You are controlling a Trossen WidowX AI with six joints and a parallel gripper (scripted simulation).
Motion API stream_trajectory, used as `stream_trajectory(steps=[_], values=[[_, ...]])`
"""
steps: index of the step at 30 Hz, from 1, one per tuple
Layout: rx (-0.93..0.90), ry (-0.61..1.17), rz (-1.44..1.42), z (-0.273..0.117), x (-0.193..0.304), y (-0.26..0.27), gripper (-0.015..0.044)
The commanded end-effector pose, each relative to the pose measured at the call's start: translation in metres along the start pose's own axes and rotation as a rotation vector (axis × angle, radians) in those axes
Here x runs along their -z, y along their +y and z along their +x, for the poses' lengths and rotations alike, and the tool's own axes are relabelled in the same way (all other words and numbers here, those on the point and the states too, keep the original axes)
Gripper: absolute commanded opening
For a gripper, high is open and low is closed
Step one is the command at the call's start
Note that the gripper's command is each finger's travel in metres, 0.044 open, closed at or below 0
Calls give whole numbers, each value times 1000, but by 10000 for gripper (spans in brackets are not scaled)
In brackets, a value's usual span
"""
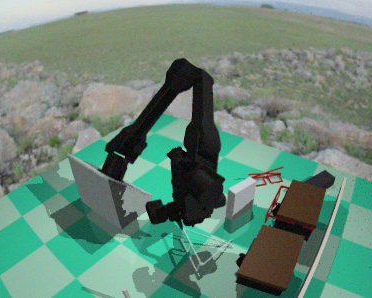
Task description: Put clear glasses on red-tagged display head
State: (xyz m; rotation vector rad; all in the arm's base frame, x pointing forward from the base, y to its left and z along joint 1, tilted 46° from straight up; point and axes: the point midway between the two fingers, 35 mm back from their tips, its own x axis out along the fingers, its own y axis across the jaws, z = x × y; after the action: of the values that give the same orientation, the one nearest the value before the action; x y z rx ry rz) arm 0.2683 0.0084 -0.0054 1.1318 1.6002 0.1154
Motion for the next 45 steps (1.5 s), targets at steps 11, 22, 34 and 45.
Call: stream_trajectory(steps=[11,22,34,45], values=[[-3,3,9,12,0,-1,120],[-3,3,9,30,-1,-2,120],[-5,4,9,50,0,-3,120],[-7,6,9,61,1,-3,120]])
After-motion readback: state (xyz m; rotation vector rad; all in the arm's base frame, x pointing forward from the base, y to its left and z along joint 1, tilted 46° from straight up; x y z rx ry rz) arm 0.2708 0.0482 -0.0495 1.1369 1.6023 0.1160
